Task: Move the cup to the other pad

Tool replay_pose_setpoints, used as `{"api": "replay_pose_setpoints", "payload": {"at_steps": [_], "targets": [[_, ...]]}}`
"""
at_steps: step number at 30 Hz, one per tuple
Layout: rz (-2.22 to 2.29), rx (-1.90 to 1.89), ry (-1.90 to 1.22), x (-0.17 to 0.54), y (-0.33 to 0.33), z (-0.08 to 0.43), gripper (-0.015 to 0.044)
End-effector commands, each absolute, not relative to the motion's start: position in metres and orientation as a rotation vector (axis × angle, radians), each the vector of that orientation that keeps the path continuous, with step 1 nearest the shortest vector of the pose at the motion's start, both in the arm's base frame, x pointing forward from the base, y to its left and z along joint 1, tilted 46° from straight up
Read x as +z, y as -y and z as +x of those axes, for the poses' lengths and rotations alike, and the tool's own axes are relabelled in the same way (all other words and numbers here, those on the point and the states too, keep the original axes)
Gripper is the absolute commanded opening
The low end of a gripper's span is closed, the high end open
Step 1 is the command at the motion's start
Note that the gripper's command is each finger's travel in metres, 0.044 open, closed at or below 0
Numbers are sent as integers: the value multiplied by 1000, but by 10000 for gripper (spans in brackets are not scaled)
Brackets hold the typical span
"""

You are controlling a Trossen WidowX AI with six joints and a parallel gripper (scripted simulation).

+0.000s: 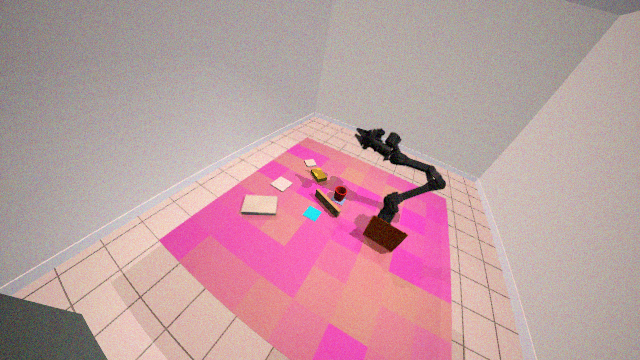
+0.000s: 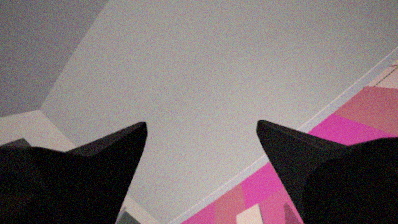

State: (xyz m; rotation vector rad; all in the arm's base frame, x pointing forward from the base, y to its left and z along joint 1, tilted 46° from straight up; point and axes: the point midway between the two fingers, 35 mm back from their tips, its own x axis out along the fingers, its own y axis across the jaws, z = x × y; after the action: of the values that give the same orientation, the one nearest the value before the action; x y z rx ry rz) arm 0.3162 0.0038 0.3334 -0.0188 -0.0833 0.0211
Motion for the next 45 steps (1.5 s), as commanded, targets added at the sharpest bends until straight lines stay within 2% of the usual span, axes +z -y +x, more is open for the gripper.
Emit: {"api": "replay_pose_setpoints", "payload": {"at_steps": [1, 6, 10, 15, 20, 45], "targets": [[-26, 14, 67, 330, -3, 318, 374], [-262, -135, -394, 232, 26, 345, 242], [-538, -177, -843, 152, 53, 333, 148], [-918, -82, -1409, 88, 84, 287, 148], [-1269, 164, -1871, 71, 108, 246, 148], [-1281, 179, -1886, 51, 123, 244, 148]]}}
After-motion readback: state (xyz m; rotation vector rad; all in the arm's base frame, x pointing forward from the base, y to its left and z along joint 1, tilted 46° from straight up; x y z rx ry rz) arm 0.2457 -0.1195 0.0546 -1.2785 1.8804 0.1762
